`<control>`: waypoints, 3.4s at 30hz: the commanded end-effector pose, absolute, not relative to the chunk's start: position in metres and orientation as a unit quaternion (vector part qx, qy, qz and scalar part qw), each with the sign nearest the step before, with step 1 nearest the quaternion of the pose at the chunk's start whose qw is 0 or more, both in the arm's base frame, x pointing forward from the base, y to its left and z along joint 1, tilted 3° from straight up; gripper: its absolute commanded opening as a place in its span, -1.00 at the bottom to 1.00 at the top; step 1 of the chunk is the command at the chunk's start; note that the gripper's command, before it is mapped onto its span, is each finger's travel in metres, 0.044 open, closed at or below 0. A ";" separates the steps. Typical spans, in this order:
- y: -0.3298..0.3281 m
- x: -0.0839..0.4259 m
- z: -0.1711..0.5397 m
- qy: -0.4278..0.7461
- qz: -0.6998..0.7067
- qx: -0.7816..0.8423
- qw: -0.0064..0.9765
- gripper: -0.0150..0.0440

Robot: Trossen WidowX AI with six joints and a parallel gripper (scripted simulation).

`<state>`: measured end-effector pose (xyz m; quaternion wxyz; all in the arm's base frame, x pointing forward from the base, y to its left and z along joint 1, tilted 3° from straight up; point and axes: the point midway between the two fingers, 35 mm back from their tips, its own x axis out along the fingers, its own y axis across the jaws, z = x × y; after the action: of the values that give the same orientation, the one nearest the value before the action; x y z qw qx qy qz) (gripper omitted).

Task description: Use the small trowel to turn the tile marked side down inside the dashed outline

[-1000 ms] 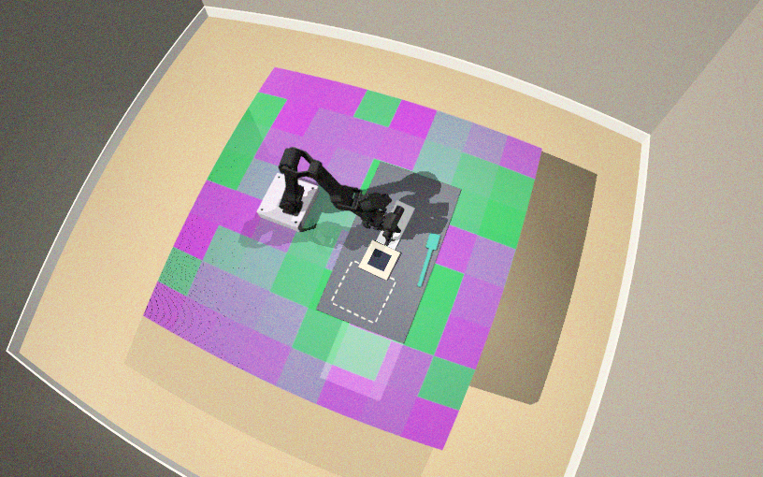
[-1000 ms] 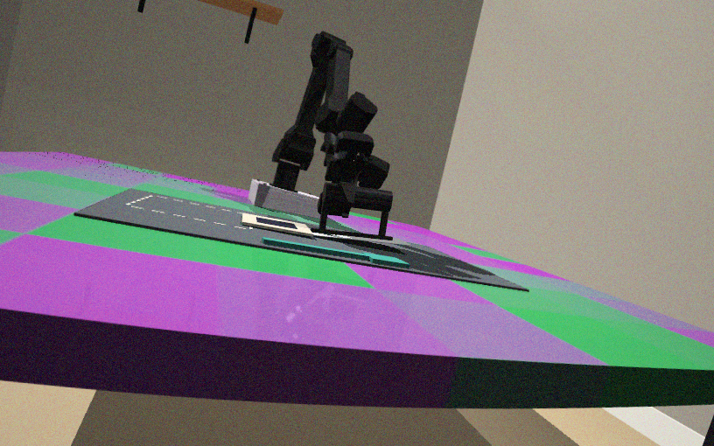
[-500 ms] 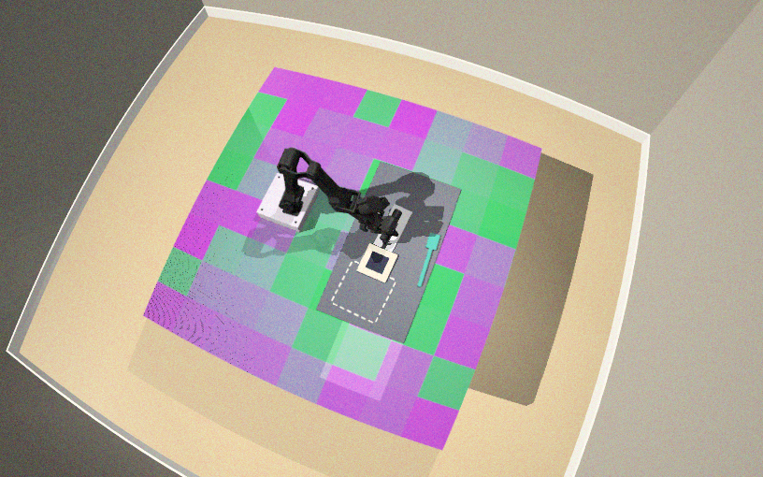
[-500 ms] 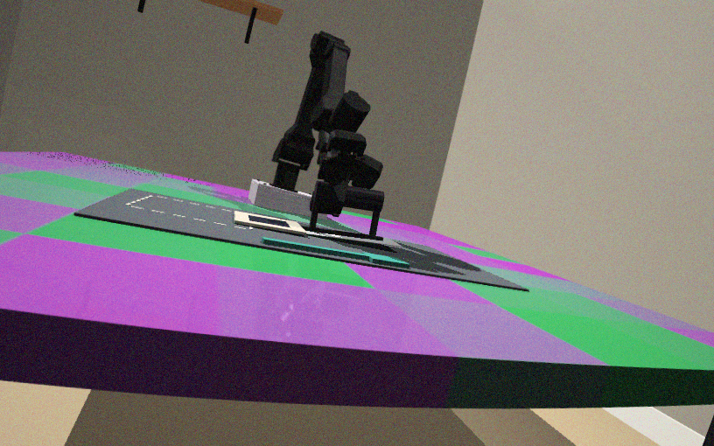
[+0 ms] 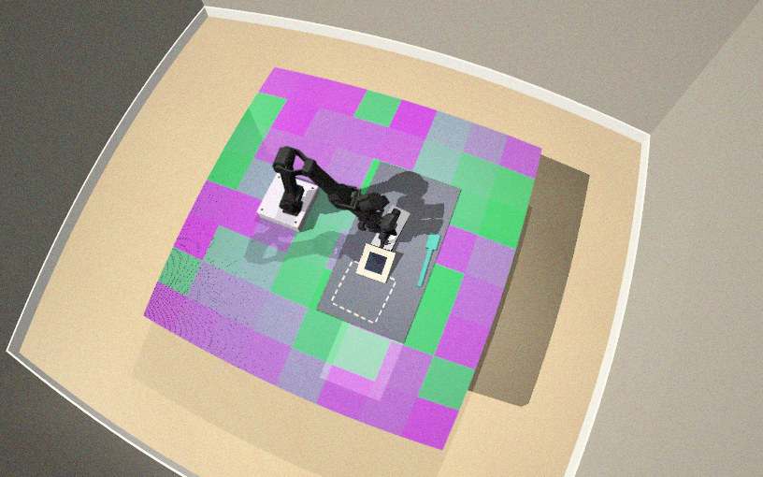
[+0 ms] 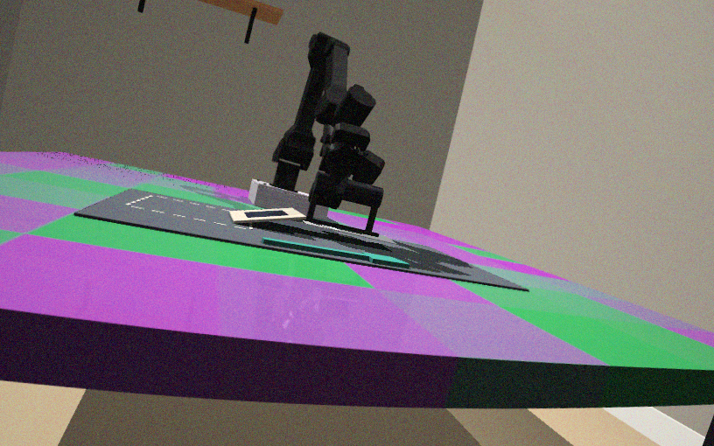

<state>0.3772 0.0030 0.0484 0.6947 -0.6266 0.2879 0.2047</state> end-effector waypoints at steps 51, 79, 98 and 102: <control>-0.079 0.371 0.099 0.278 0.191 -0.634 0.696 -0.49; -0.052 0.377 0.117 0.279 0.192 -0.633 0.697 -0.49; -0.036 0.377 0.126 0.278 0.191 -0.633 0.697 -0.49; -0.036 0.377 0.126 0.278 0.191 -0.633 0.697 -0.49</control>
<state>0.3749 -0.0355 0.1209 0.6946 -0.6314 0.2819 0.1982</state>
